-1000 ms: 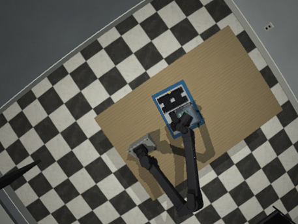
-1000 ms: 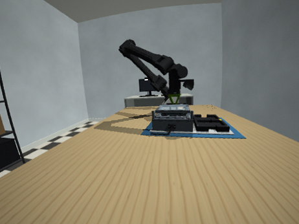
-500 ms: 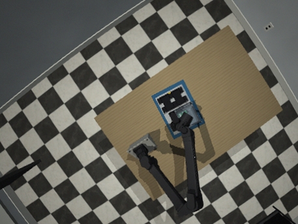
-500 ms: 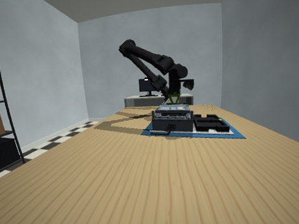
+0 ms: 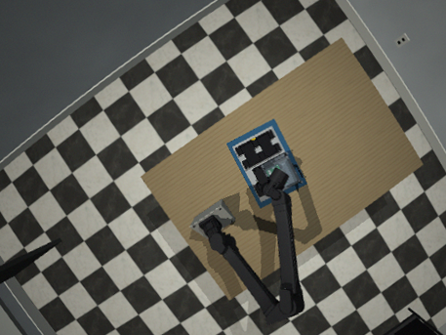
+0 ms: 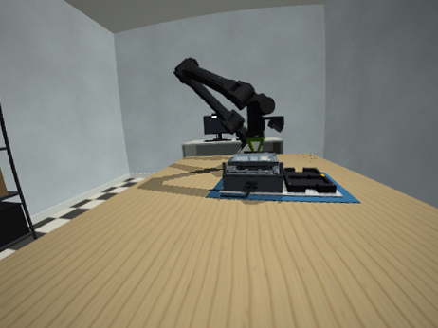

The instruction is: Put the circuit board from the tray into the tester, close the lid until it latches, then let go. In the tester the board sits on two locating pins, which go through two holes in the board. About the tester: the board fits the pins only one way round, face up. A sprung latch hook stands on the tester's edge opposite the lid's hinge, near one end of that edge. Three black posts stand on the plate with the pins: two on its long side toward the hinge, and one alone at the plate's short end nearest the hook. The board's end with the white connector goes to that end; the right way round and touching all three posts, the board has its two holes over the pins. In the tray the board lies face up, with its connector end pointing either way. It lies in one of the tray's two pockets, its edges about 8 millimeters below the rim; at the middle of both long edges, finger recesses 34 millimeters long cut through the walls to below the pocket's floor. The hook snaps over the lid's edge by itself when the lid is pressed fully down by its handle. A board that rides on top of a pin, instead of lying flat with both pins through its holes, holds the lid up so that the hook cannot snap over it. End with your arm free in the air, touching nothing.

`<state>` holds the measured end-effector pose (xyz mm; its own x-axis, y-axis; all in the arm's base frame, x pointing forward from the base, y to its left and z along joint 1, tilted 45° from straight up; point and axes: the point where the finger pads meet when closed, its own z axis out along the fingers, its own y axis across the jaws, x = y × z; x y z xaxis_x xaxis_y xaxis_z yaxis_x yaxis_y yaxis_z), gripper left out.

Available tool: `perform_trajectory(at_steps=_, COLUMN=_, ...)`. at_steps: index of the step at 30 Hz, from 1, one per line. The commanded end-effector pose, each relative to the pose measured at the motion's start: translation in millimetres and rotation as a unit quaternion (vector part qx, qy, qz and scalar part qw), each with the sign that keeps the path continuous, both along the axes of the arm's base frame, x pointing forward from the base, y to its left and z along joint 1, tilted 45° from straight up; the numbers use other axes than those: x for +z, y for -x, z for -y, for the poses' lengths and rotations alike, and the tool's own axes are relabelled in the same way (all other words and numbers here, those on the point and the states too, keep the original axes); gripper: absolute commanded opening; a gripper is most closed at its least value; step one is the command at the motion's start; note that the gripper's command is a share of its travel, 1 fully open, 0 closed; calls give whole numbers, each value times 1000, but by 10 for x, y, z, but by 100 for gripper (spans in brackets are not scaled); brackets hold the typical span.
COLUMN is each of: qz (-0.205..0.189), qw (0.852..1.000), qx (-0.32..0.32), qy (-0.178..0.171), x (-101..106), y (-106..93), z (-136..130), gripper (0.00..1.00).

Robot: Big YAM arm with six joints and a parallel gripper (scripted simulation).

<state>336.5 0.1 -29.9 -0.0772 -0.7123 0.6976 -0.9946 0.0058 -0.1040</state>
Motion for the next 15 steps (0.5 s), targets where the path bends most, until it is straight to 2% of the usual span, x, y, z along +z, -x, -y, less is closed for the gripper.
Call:
perform_trajectory(at_steps=1, qz=-6, qw=1000, qx=-17, qy=-5, x=-175, y=-93, z=176, gripper=0)
perform_trajectory(at_steps=15, qz=-5, qw=1000, qx=-17, qy=-5, x=-186, y=-101, z=189, gripper=0)
